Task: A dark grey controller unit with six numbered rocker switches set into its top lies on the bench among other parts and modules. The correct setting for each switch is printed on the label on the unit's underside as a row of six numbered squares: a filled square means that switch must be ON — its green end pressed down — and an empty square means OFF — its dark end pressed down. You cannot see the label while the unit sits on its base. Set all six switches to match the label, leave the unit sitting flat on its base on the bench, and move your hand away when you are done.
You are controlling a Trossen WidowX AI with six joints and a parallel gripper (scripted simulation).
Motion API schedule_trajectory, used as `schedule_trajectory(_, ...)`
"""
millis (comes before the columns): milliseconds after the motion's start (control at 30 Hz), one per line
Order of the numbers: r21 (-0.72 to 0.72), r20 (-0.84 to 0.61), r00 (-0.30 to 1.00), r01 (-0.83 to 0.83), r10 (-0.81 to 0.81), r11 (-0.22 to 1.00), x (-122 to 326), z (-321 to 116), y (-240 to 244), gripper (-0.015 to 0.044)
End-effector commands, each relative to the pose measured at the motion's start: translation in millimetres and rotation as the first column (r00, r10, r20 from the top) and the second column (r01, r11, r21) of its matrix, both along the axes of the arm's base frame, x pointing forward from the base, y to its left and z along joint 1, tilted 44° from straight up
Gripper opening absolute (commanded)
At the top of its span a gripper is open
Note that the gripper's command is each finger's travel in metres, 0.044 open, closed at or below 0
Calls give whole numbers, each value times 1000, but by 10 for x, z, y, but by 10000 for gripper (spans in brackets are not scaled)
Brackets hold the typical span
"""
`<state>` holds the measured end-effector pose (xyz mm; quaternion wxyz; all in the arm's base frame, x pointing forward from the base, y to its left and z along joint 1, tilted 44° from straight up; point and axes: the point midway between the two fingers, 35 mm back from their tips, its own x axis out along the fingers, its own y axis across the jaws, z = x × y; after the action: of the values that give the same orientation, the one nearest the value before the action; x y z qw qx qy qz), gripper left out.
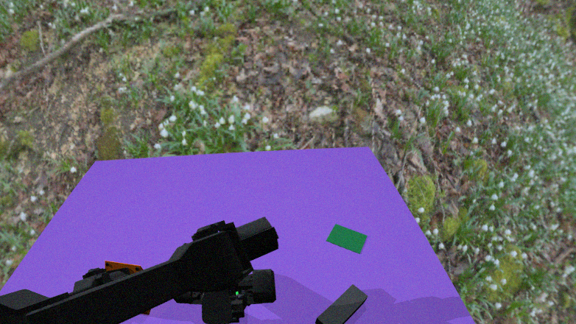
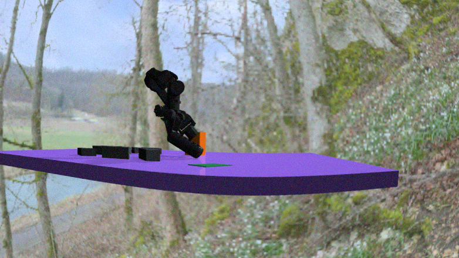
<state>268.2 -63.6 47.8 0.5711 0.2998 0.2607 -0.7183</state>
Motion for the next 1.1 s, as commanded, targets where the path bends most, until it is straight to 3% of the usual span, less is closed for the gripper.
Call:
schedule_trajectory(0, 0, -11, 1000, -4, 4, 1000, -37, -19, -36, 338)
schedule_trajectory(1067, -1, -12, 1000, -4, 4, 1000, -89, -70, -269, 338)
